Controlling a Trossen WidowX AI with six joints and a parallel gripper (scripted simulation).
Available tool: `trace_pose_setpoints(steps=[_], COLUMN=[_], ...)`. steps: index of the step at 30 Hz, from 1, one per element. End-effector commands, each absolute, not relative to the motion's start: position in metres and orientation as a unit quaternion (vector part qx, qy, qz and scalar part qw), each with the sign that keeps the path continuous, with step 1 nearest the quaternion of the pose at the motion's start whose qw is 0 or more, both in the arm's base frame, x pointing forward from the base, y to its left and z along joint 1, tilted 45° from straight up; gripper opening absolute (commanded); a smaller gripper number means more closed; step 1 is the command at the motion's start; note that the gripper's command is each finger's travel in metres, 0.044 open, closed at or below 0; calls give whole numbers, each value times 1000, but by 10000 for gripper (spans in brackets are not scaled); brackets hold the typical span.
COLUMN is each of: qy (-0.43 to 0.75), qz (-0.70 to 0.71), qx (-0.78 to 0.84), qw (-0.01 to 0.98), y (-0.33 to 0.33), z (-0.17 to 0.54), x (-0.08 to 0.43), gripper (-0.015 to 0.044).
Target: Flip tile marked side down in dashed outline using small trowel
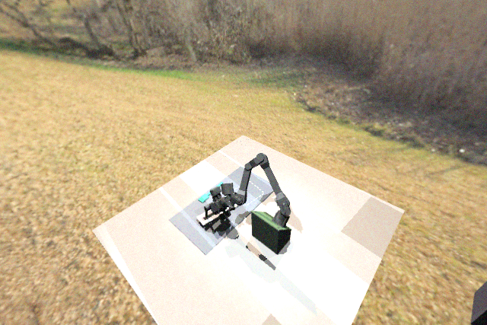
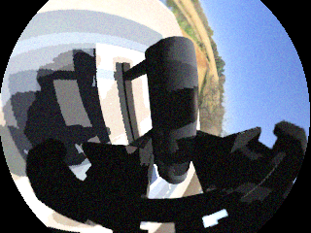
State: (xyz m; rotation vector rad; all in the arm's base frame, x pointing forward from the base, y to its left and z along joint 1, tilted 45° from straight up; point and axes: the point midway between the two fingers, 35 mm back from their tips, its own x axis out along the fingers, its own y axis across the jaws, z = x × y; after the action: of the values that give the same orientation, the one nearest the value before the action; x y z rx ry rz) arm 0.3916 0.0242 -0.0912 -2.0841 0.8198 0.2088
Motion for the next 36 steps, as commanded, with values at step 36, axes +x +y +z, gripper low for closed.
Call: trace_pose_setpoints(steps=[36], qy=[339], qz=[65], qx=[-854], qw=[389], y=[16], z=[-46], x=[386], gripper=[0])
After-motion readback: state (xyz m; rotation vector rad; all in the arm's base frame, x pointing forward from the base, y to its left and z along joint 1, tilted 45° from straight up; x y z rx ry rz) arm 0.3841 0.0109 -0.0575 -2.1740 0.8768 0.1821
